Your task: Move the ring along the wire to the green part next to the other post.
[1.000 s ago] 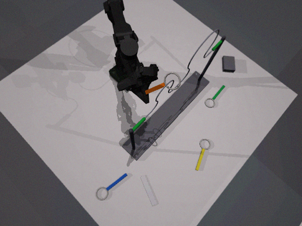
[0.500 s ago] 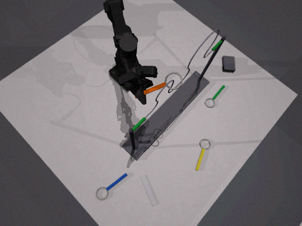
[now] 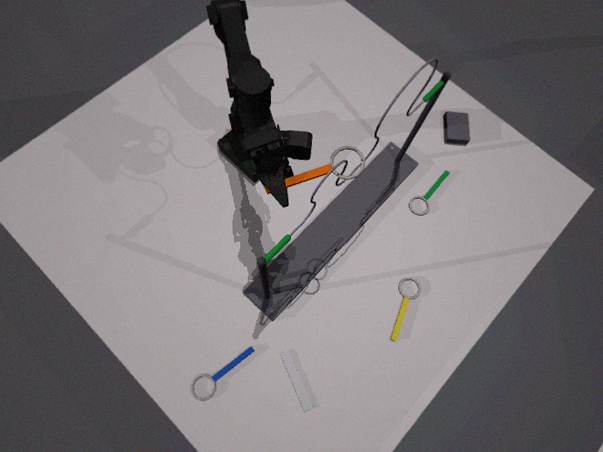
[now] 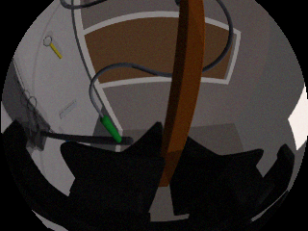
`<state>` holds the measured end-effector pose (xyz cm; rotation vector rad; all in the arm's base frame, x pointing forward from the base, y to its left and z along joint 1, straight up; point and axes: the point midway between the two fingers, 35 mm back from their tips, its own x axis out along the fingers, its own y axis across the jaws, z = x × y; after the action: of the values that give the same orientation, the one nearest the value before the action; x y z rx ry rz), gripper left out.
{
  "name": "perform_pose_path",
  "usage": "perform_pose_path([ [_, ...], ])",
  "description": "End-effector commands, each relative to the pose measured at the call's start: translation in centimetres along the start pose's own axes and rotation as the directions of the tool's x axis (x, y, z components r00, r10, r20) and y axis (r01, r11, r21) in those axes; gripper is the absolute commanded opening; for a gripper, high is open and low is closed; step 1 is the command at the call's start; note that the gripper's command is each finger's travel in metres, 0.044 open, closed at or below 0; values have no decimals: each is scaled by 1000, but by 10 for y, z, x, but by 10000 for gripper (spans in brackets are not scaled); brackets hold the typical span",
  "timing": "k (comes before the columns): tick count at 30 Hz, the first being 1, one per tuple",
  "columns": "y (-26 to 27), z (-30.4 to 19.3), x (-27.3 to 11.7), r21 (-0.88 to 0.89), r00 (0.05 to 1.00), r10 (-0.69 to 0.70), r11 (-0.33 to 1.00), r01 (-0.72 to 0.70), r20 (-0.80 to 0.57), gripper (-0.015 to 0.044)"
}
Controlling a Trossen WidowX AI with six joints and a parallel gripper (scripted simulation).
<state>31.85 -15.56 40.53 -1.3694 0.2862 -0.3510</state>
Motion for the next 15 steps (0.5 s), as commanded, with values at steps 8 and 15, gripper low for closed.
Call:
perform_pose_path([
  [8,-14,0,-1,-195,994,-111,974,113,20,-150],
  [15,-22,2,-1,-311,983,-176,933,182,47,-150],
])
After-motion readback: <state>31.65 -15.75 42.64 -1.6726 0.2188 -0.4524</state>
